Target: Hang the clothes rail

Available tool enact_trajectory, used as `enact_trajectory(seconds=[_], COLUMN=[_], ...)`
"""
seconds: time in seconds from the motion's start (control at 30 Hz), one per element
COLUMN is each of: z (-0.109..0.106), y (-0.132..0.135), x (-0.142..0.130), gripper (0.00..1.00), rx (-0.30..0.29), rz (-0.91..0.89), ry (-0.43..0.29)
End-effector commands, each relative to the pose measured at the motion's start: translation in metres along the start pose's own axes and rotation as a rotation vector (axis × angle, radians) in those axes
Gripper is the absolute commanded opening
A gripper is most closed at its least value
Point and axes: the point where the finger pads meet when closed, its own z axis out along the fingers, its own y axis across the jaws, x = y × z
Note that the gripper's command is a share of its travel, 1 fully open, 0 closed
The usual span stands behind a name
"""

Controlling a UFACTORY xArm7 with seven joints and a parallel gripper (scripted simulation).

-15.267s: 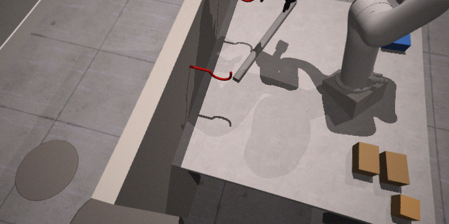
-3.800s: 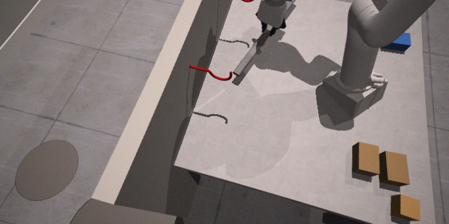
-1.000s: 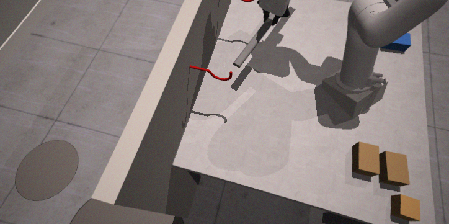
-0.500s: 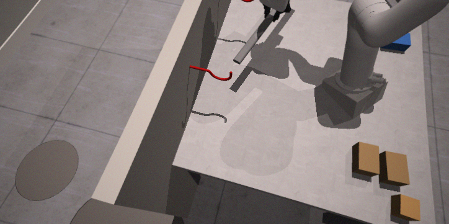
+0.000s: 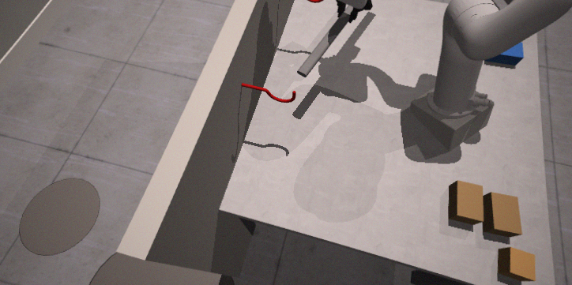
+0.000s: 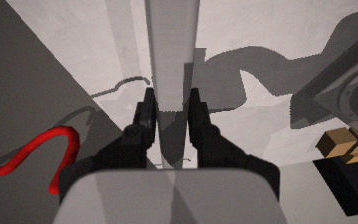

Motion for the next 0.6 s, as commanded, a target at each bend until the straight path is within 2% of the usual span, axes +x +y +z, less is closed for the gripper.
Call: enact_trajectory(seconds=[0.0,0.57], z=[-0.009,-0.034], y=[-0.001,-0.001], x=[0.000,0.000], gripper=[0.00,0.00], rx=[0.003,0.003], rz=[0.000,0.000], ry=[0.000,0.000])
